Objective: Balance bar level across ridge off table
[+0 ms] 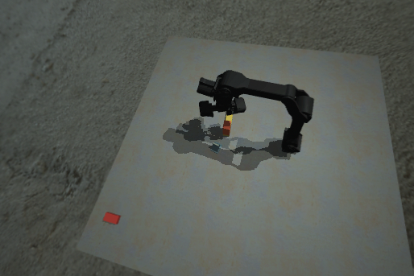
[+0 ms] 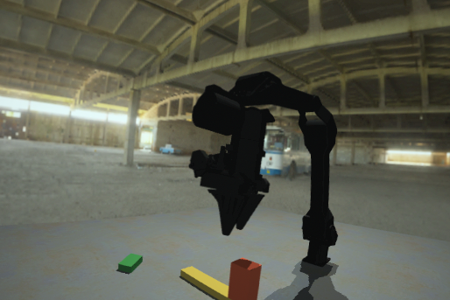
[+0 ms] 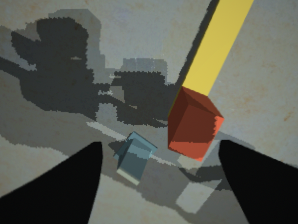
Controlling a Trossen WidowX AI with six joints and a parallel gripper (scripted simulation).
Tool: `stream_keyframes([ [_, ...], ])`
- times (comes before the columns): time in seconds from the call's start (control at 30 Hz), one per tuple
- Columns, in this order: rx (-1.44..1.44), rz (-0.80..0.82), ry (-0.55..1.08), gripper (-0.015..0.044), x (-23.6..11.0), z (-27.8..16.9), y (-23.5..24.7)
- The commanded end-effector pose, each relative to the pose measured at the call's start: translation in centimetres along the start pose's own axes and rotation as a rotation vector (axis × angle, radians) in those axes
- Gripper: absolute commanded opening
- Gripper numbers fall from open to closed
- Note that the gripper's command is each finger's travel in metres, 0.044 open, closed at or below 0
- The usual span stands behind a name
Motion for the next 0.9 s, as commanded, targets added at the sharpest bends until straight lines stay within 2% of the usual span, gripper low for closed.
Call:
stream_keyframes([
  [0.0,0.132,-0.058,-0.006,0.0315,0.2,1.8,-1.3],
  [0.23,0.341,-0.147,-0.011,0.0315,0.3,4.3,-3.6],
  [0.47,0.347,-0.149,-0.011,0.0315,0.9,4.4,-3.6],
  [0.87,0.347,-0.149,-0.011,0.0315,8.5,4.6,-4.3],
])
Point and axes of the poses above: the point midway between the two fingers, 35 mm back from their tips, its own x axis out along the fingers, its own y axis across the jaws, z = x × y, the point moved 3 cm from there along -x, back along the fingers, and after that the axes turned 6 degrees about x, right-handed, at the moved point
